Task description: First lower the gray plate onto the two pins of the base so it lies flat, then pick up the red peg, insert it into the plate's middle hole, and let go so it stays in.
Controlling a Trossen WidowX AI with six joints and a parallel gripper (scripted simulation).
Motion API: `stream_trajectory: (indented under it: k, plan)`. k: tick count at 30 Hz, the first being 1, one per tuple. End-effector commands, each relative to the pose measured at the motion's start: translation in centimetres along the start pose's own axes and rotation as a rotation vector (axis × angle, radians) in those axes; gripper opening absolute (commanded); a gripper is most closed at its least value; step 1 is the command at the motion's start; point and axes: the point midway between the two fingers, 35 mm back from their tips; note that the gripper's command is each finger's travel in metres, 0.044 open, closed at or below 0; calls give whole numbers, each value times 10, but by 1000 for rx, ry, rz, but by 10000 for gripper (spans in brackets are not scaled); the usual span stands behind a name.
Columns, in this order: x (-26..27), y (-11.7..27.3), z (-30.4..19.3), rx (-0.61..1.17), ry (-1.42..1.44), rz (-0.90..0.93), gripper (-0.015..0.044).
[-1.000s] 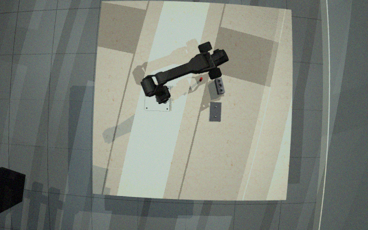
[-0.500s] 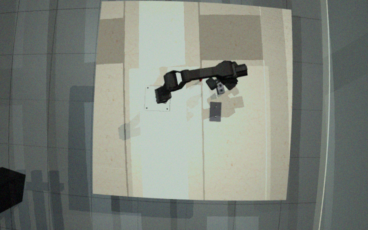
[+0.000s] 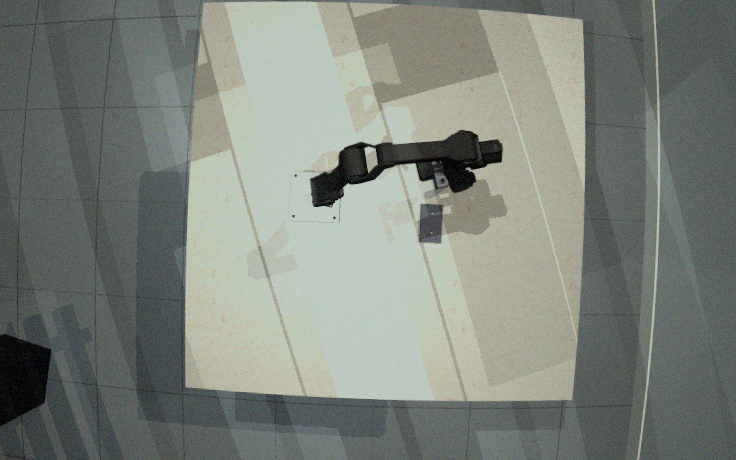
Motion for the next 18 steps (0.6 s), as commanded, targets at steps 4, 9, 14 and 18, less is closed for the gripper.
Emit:
stream_trajectory:
  k: [4,9,14,18]
  plan:
    - [-5,-49,0,1,-9,-19,440]
    - [-4,-60,0,2,-10,-19,440]
    - [-4,-67,0,2,-10,-19,440]
    - [-4,-74,0,2,-10,-19,440]
Point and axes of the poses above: the point midway between the two fingers, 35 mm back from their tips, its own y axis back along the fingers, its own x axis across the jaws, z = x × y, and after that the axes turned 5 degrees about y, right-handed
